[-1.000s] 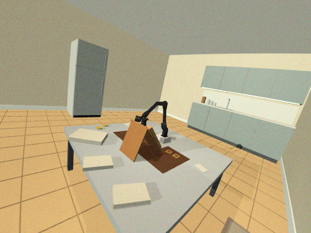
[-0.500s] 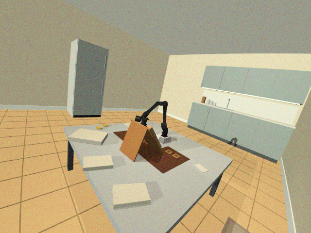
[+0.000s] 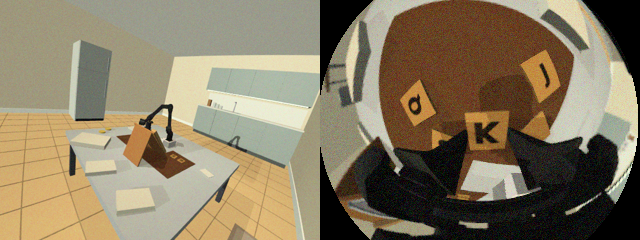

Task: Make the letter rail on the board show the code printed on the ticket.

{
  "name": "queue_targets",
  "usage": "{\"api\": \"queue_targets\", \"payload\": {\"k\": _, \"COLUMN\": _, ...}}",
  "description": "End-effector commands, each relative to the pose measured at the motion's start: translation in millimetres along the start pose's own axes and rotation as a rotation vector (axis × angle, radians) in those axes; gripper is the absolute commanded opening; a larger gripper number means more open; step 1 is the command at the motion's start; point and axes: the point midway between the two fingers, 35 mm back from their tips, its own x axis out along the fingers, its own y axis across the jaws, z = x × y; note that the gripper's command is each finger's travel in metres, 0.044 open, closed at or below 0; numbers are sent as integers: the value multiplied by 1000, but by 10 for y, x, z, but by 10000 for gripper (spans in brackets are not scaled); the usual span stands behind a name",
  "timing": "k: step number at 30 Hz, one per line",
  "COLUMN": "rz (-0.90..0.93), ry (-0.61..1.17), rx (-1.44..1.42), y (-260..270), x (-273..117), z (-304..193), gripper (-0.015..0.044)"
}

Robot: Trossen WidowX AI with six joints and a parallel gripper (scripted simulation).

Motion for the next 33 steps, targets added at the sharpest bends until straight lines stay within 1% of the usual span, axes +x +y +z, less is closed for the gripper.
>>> {"api": "queue_targets", "payload": {"k": 1, "rz": 0, "ry": -7, "rx": 1, "y": 1, "x": -32, "z": 4, "gripper": 0}}
{"api": "queue_targets", "payload": {"k": 33, "rz": 0, "ry": -7, "rx": 1, "y": -7, "x": -125, "z": -36, "gripper": 0}}
